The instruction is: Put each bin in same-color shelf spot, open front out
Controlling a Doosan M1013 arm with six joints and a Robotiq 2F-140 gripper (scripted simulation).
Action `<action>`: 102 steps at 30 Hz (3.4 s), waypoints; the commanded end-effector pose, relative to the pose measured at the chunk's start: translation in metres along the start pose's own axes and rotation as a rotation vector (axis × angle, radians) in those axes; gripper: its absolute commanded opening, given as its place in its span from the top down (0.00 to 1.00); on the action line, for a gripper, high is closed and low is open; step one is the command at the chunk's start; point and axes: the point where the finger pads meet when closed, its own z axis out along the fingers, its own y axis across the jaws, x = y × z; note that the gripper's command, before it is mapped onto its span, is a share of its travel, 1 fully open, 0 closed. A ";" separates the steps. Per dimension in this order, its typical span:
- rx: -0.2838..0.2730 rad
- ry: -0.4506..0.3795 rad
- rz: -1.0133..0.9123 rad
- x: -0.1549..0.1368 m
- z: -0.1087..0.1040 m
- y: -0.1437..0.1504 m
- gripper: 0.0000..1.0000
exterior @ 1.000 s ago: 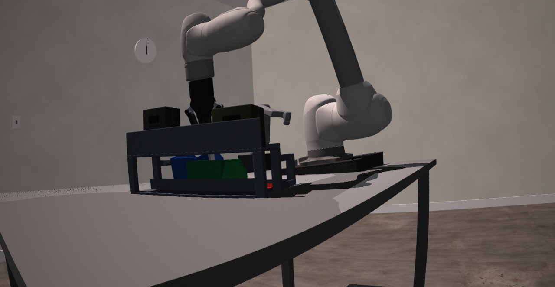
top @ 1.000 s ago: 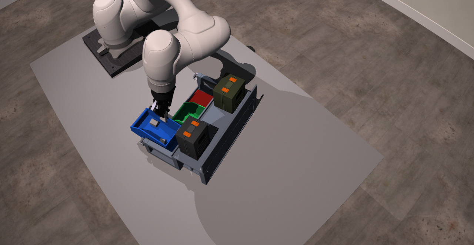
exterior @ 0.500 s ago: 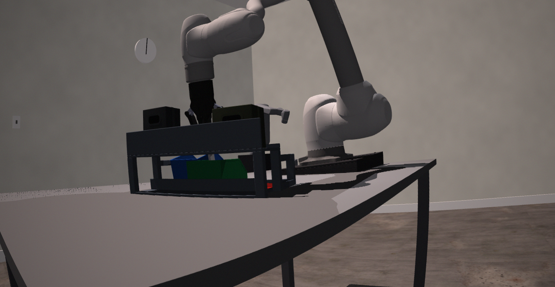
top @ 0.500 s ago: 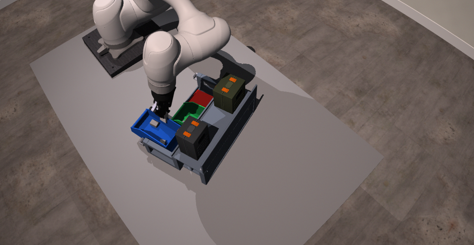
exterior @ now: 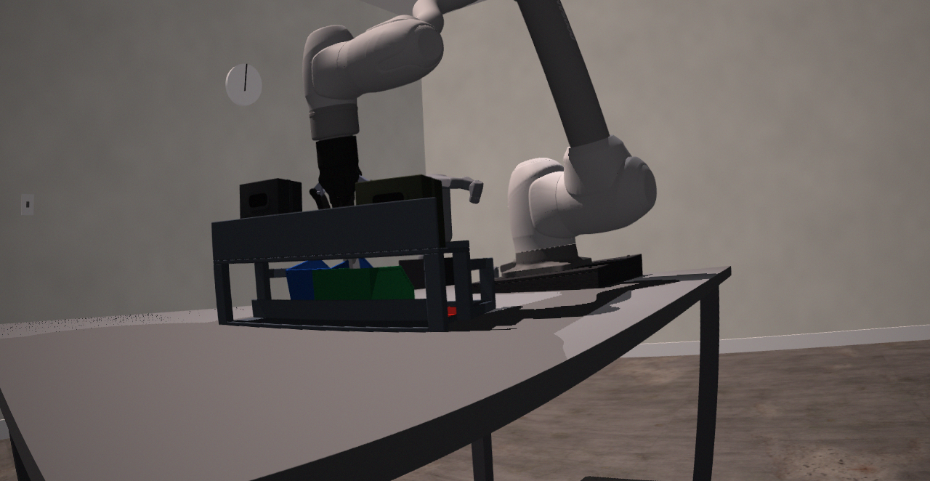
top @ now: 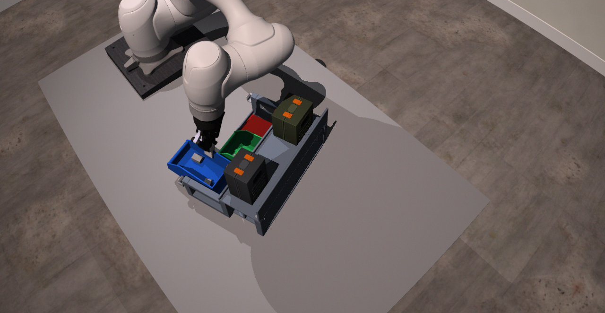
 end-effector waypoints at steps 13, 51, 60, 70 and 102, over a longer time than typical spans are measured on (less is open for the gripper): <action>0.000 0.000 0.000 0.000 0.001 0.000 0.90; 0.000 0.011 0.000 0.005 0.001 0.000 0.90; 0.000 0.021 0.000 0.009 0.001 0.000 0.90; 0.000 0.035 0.000 0.015 0.000 0.000 0.90; 0.000 0.044 0.000 0.018 0.000 0.000 0.90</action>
